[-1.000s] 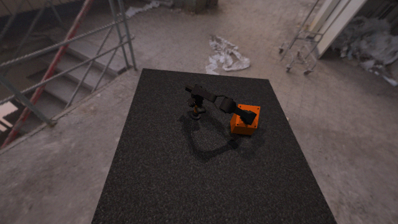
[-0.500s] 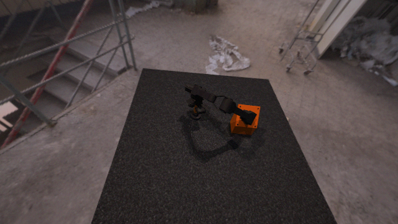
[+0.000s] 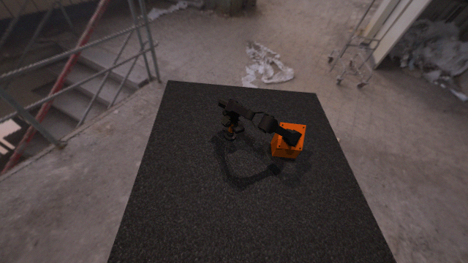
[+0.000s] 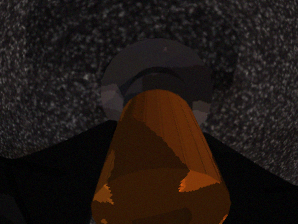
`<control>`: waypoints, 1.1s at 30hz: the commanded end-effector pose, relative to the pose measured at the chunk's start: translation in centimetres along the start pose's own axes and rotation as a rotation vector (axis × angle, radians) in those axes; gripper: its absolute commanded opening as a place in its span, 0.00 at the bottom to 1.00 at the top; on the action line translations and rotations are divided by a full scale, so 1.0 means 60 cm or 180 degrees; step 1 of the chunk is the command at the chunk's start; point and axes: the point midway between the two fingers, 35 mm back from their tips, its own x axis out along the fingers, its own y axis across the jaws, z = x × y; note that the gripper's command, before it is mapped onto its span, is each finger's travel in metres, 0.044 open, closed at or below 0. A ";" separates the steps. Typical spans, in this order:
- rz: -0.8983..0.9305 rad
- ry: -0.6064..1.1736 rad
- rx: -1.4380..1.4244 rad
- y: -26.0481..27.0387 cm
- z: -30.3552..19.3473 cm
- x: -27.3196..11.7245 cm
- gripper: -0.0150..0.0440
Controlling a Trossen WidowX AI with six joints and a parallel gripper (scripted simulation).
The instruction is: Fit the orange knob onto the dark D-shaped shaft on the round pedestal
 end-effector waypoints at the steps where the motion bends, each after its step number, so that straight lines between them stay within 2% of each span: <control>1: -0.0014 -0.0005 -0.0045 -0.002 0.000 -0.002 0.25; 27: -0.0014 -0.0005 -0.0045 0.000 0.002 -0.005 0.25; 33: -0.0014 -0.0004 -0.0583 0.000 0.001 -0.005 0.25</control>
